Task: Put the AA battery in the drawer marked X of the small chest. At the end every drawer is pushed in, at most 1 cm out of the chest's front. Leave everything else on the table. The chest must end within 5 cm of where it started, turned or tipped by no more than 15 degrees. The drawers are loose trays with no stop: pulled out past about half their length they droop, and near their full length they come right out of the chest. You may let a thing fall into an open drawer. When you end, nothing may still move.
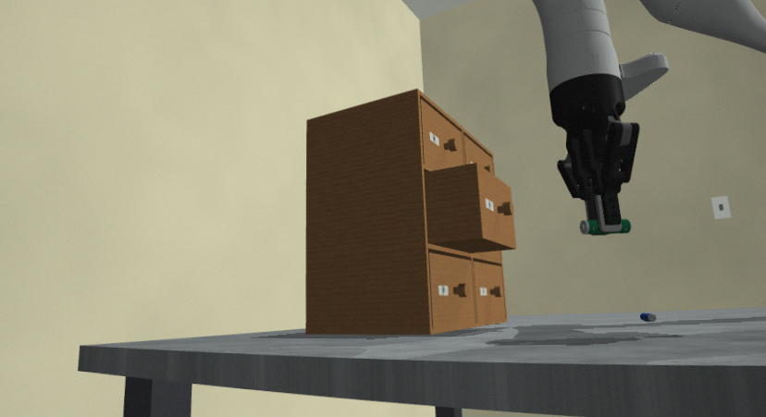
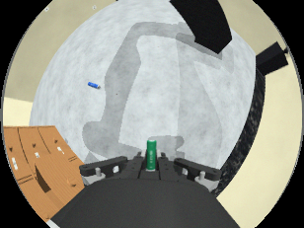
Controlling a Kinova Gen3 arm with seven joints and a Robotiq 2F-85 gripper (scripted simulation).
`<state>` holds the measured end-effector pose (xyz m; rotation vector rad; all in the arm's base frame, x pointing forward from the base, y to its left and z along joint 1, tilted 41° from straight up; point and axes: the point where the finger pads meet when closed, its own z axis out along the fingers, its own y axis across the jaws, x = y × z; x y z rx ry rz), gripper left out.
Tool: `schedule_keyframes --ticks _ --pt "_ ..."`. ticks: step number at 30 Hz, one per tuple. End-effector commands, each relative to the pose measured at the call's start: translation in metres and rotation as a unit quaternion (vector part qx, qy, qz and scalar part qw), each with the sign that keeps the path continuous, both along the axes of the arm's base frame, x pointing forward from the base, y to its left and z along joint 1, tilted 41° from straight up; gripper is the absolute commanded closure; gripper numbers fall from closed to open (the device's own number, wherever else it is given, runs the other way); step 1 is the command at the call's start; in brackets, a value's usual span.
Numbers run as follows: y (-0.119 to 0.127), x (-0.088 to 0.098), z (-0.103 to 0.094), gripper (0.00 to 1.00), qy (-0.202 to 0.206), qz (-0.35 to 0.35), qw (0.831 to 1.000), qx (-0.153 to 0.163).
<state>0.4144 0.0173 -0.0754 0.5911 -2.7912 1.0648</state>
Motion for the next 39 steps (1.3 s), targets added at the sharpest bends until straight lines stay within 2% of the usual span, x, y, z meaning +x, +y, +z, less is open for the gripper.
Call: schedule_keyframes --ticks 1,10,13,27,39 --pt "-0.004 0.001 0.006 0.91 -0.011 -0.01 1.0 0.001" --pt "-0.025 -0.001 0.025 0.91 -0.065 -0.072 0.995 0.005" --pt "-0.028 -0.001 0.027 0.91 -0.072 -0.08 0.994 0.006" --pt "-0.065 -0.004 0.059 0.91 -0.164 -0.185 0.969 0.013" --pt "-0.077 -0.005 0.07 0.91 -0.194 -0.219 0.956 0.015"
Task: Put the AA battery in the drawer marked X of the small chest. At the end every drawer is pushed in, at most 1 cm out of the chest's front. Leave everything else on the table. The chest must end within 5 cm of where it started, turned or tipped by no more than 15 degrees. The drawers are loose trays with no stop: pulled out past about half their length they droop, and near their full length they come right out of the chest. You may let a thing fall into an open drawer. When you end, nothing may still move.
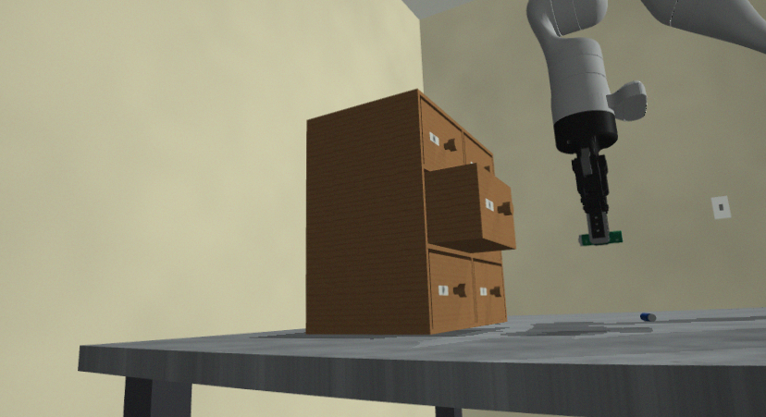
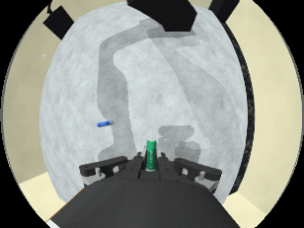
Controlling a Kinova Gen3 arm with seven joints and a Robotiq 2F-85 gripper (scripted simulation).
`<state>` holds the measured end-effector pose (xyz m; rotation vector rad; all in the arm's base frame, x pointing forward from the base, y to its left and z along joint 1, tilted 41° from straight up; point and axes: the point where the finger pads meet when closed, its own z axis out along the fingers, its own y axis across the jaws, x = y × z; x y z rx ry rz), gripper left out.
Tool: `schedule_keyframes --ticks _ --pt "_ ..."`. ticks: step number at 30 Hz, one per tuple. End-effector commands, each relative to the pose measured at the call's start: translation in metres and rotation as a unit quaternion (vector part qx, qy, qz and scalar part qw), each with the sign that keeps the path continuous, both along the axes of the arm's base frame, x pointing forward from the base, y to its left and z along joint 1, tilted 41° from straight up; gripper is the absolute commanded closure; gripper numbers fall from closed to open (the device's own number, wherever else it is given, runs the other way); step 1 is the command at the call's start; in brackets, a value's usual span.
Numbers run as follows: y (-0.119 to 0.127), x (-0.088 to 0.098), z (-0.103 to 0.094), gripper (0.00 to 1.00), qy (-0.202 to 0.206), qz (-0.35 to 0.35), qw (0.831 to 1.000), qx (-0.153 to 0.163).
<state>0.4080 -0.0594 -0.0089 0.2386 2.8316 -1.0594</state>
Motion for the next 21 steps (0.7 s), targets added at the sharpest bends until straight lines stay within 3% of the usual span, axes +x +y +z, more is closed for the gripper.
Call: schedule_keyframes --ticks 1,14,21 --pt "-0.001 0.001 0.003 0.91 -0.005 -0.003 1.0 0.001" --pt "0.0 0.001 0.006 0.91 -0.007 -0.005 1.0 0.001" --pt "0.01 0.0 0.017 0.91 -0.007 -0.005 1.0 0.001"
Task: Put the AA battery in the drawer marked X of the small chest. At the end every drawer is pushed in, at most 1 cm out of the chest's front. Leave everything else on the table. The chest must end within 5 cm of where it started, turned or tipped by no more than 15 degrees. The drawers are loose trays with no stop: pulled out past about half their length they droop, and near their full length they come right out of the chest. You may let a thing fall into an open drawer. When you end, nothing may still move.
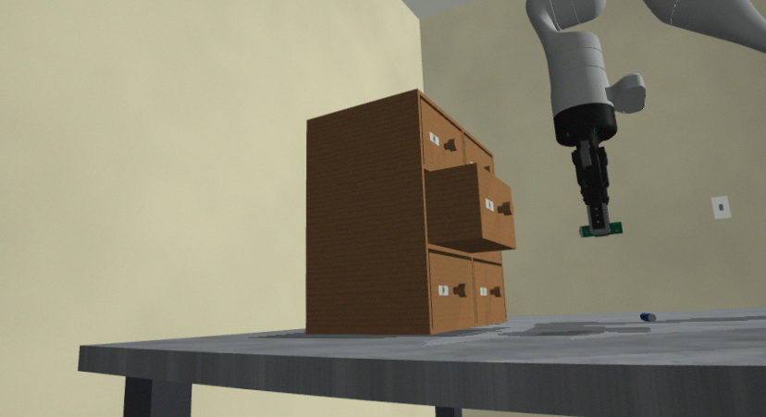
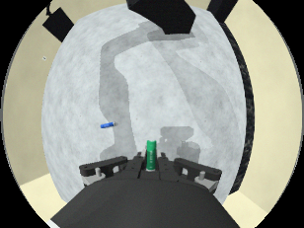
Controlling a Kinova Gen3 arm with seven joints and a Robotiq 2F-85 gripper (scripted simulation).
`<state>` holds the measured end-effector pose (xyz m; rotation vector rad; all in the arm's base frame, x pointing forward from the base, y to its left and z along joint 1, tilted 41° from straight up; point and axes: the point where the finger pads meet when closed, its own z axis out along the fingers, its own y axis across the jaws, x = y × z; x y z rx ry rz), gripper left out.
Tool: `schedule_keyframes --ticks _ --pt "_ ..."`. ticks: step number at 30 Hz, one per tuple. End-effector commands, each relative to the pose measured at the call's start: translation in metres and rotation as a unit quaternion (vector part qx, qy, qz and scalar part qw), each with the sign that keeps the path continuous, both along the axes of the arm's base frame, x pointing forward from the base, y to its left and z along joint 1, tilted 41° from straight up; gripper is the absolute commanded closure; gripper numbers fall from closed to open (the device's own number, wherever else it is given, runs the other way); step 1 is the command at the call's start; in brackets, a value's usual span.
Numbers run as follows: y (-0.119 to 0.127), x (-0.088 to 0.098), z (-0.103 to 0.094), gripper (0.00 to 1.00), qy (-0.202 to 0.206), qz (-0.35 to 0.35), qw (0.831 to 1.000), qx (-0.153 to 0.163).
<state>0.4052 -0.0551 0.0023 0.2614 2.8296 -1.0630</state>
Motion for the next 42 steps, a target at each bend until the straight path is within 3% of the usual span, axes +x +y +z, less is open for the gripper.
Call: schedule_keyframes --ticks 1,5,18,27,42 --pt "0.008 0.003 0.008 0.91 -0.005 0.003 1.0 0.002" --pt "0.013 0.002 0.014 0.91 -0.005 0.003 1.0 0.002" --pt "0.056 -0.001 0.064 0.91 -0.005 0.003 1.0 0.002" --pt "0.073 -0.002 0.083 0.91 -0.005 0.003 1.0 0.002" --pt "0.08 -0.003 0.091 0.91 -0.005 0.003 1.0 0.002"
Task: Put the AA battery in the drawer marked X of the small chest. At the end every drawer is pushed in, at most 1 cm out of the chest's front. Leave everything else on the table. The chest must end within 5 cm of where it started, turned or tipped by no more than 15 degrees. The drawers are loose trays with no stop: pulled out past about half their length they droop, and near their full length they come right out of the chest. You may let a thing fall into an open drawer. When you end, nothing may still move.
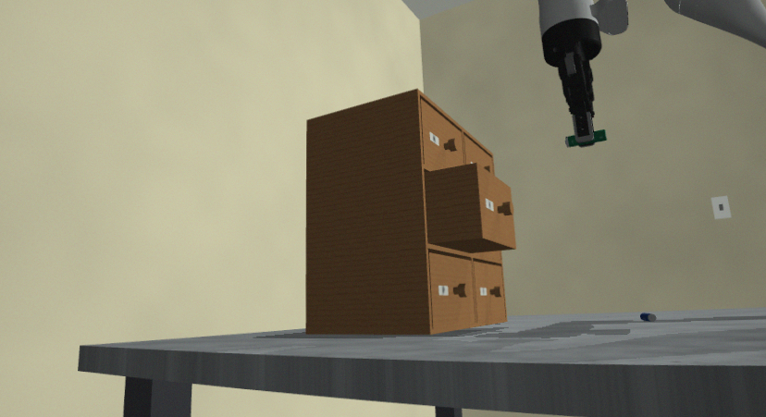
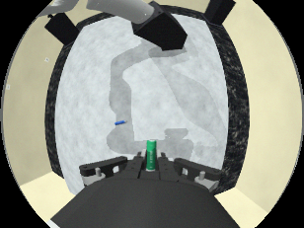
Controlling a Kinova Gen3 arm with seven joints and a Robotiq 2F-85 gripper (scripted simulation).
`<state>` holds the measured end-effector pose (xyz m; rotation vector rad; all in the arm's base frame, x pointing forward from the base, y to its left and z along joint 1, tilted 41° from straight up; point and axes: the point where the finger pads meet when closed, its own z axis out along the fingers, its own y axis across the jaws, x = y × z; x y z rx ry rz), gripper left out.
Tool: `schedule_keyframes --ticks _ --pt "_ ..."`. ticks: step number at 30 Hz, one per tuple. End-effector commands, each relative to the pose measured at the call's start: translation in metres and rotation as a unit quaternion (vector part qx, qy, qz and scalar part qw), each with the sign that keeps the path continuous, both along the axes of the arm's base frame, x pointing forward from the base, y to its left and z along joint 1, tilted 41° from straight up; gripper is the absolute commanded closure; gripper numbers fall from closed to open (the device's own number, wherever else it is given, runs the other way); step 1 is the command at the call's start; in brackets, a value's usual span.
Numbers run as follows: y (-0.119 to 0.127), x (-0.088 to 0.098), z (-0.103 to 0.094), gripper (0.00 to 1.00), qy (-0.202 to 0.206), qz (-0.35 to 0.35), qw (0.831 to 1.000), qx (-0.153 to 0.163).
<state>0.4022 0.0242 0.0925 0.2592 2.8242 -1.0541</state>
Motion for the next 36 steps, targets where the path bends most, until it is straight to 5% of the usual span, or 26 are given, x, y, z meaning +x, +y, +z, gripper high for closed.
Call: schedule_keyframes --ticks 1,36 --pt "0.0009 0.0004 0.0006 0.91 -0.001 0.001 1.0 0.001" --pt "0.0006 -0.0002 0.0002 0.91 -0.024 0.02 1.0 -0.006"
